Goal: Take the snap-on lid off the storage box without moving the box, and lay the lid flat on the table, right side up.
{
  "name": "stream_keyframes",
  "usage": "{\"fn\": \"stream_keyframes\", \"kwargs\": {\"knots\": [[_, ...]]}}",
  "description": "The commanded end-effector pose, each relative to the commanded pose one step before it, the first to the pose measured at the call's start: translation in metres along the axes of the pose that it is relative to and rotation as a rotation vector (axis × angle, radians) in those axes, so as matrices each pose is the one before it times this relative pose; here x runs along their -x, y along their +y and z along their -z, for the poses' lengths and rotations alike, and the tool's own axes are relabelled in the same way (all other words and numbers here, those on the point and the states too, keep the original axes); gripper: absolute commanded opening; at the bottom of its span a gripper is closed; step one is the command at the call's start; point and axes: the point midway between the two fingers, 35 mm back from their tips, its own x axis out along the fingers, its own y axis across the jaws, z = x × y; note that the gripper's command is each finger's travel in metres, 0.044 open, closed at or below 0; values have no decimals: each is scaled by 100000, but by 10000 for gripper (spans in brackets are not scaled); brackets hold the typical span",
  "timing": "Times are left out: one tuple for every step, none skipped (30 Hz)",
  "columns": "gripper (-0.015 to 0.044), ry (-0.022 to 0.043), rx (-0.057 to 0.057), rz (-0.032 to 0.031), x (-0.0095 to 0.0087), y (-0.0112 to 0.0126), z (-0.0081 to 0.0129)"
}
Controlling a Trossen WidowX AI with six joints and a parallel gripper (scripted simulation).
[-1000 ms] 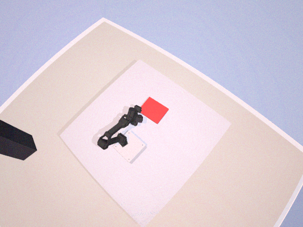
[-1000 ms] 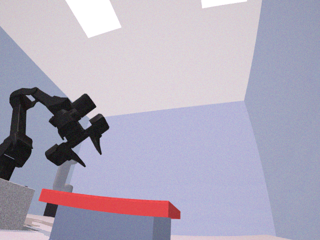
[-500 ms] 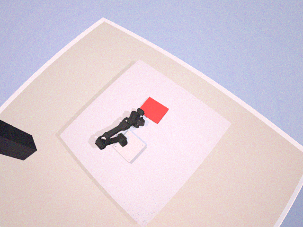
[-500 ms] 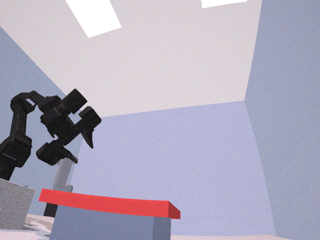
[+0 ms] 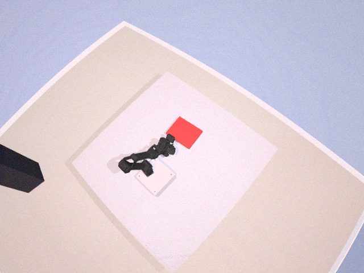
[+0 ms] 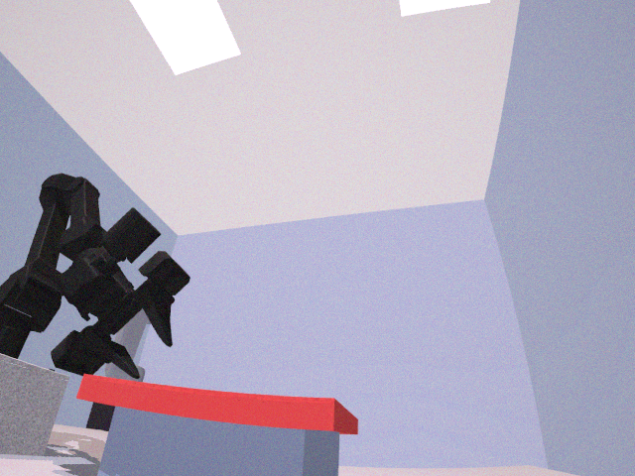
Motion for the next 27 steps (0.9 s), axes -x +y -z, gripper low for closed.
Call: {"fn": "stream_keyframes", "kwargs": {"knots": [[235,-21,-346,513,-520,-232,-2],[235,1,-1,-10,-142,33,-3],[235,1,-1,-9,-140,31,-3],[235,38,116,6,-142,26,2],[235,0,-4,-10,-141,28,-3],[235,0,-4,-10,-142,26,-3],[235,0,-4,-10,-143,24,-3],[235,0,-4,-10,-143,22,-2],[235,0,-4,-10,-144,21,-2],[235,0,-4,-9,-145,19,-2],[235,0,-4,-9,-146,17,-2],[235,0,-4,-9,-146,16,-2],[235,0,-4,-9,-147,14,-1],[235,0,-4,-9,-148,12,-1],[235,0,-4,-9,-148,10,-1],[235,0,-4,-9,-149,9,-1],[235,0,-4,-9,-149,7,-1],[235,0,-4,-9,-150,5,0],[235,0,-4,-9,-150,3,0],[235,0,-4,-9,-151,1,0],[235,0,-4,-9,-151,-1,0],[235,0,-4,-9,-152,-2,1],[235,0,-4,-9,-152,-4,1],[235,0,-4,-9,-153,-6,1],[235,0,-4,-9,-153,-8,1],[235,0,-4,-8,-154,-10,1],[235,0,-4,-8,-154,-12,2]]}}
